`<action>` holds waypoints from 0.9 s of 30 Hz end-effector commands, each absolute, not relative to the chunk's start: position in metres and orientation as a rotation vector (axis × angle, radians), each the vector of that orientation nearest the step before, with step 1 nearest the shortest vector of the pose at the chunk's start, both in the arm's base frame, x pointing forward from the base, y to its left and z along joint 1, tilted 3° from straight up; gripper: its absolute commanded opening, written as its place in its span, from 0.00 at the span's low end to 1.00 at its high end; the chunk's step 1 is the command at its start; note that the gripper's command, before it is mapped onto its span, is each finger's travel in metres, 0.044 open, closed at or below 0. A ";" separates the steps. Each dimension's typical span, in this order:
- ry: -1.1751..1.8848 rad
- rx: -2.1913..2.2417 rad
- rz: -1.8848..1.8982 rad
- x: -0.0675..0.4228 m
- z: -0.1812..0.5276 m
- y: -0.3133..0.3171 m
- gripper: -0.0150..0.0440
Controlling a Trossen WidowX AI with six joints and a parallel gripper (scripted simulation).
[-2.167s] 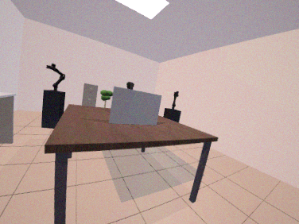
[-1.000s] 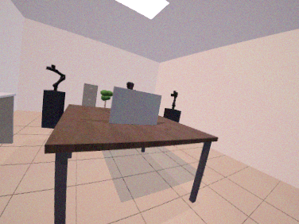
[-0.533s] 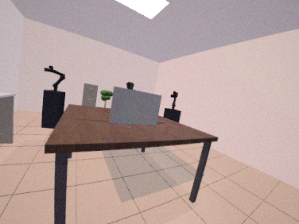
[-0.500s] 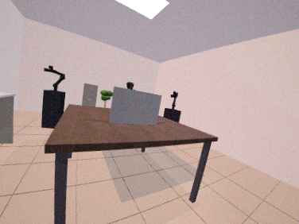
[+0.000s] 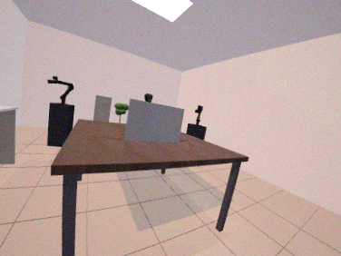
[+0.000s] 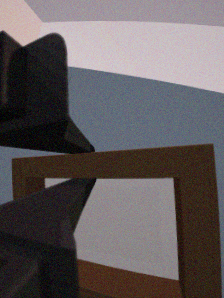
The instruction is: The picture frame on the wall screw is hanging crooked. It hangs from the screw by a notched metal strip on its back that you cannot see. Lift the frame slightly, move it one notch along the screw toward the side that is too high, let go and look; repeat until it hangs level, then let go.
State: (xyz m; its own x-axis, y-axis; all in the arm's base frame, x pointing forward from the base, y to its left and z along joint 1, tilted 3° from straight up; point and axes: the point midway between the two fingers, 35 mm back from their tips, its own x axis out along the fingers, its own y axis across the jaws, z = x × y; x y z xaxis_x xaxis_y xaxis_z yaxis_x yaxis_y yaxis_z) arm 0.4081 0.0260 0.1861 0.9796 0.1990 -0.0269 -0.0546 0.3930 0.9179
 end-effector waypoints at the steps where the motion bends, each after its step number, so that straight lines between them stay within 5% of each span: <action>1: 0.138 1.157 0.169 0.408 0.186 0.026 0.25; 27: 0.138 1.161 0.166 0.408 0.184 0.025 0.25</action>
